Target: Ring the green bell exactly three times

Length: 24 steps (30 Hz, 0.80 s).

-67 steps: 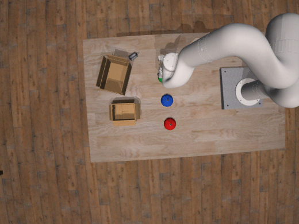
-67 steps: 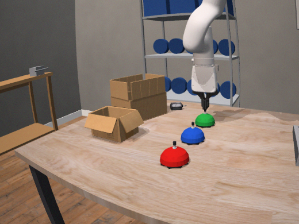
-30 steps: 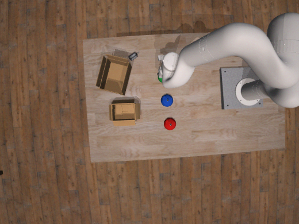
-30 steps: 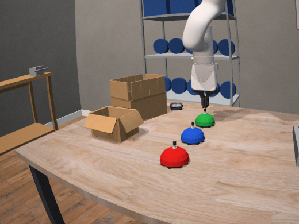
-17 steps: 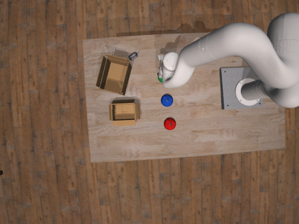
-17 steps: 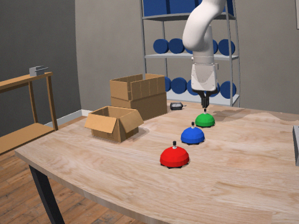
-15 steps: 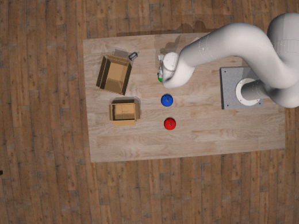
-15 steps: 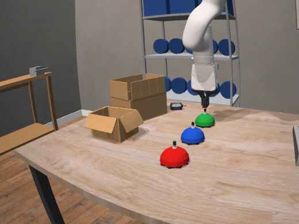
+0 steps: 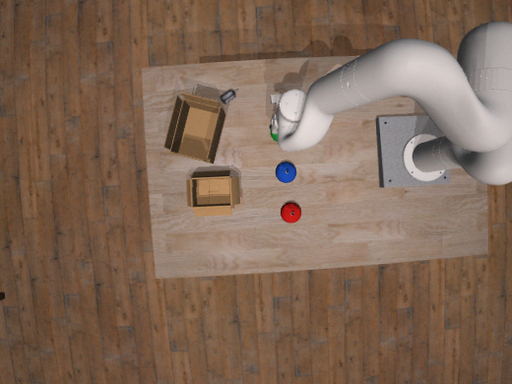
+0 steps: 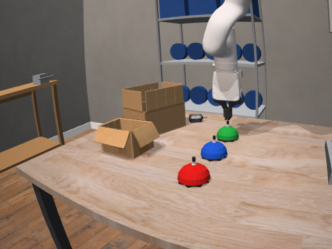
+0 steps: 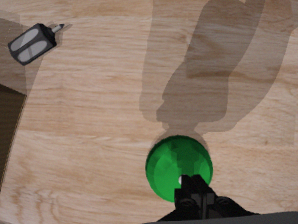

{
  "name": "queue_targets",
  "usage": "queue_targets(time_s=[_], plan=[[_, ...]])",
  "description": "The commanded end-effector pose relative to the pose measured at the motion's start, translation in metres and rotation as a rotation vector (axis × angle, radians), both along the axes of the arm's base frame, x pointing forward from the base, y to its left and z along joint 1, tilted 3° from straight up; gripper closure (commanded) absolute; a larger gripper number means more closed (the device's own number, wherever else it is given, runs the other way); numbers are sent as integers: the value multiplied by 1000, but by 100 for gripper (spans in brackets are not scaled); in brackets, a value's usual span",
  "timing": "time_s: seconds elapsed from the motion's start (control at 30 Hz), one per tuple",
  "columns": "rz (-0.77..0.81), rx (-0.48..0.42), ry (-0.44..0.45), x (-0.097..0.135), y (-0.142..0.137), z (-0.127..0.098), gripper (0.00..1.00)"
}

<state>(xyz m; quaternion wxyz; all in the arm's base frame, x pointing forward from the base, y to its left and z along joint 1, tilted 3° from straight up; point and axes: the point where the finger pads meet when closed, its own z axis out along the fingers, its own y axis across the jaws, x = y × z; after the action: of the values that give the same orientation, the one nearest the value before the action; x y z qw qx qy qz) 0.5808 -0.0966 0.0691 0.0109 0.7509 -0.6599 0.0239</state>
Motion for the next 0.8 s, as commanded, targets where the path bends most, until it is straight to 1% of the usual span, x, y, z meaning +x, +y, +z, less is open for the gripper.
queue_targets(time_s=[0.0, 0.3, 0.57, 0.77], plan=[[0, 0, -2, 1, 0, 1, 100], [0, 0, -2, 1, 0, 0, 100], [0, 0, -2, 1, -1, -8, 100], [0, 0, -2, 1, -1, -9, 100]])
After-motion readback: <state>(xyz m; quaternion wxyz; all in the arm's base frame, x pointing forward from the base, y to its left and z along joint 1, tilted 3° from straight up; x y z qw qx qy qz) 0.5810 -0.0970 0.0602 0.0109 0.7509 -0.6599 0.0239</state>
